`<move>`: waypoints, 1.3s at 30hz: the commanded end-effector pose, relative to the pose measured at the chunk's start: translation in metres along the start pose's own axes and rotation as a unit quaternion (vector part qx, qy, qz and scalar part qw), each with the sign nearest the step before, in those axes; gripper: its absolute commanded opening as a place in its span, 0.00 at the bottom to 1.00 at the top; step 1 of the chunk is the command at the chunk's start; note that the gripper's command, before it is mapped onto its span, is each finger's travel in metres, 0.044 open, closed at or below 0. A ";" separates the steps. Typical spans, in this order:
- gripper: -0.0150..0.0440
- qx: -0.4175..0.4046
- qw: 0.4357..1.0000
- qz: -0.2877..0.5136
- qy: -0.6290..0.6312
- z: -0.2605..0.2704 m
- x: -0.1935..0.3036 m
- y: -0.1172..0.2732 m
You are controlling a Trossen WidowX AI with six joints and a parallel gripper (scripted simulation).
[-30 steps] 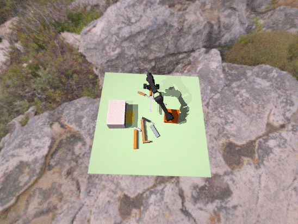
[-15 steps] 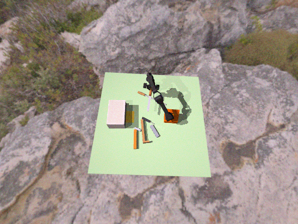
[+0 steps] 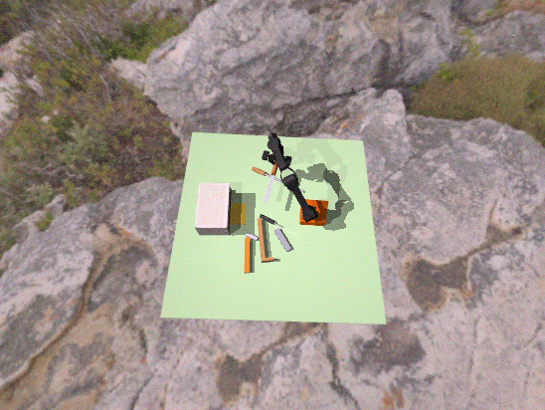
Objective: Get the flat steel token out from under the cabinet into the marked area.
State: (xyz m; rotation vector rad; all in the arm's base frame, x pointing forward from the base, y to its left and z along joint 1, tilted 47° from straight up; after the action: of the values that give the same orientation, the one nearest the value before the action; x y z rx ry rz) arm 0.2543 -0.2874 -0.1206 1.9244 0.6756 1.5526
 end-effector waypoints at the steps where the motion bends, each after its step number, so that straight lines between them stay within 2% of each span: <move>1: 0.25 0.000 1.000 0.001 -0.021 0.000 0.000 0.001; 39: 0.25 0.000 0.985 0.001 -0.172 0.000 0.000 0.001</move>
State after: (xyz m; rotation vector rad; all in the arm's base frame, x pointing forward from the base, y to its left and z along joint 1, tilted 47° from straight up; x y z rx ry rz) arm 0.2540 -0.2875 -0.1210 2.1058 0.5436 1.2127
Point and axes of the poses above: the point midway between the two fingers, 35 mm back from their tips, its own y axis back along the fingers, its own z axis across the jaws, x = y × z, the point moved 6 cm from there along y, back along the fingers, and after that the axes turned 4 degrees about -y, right-handed, at the moved point
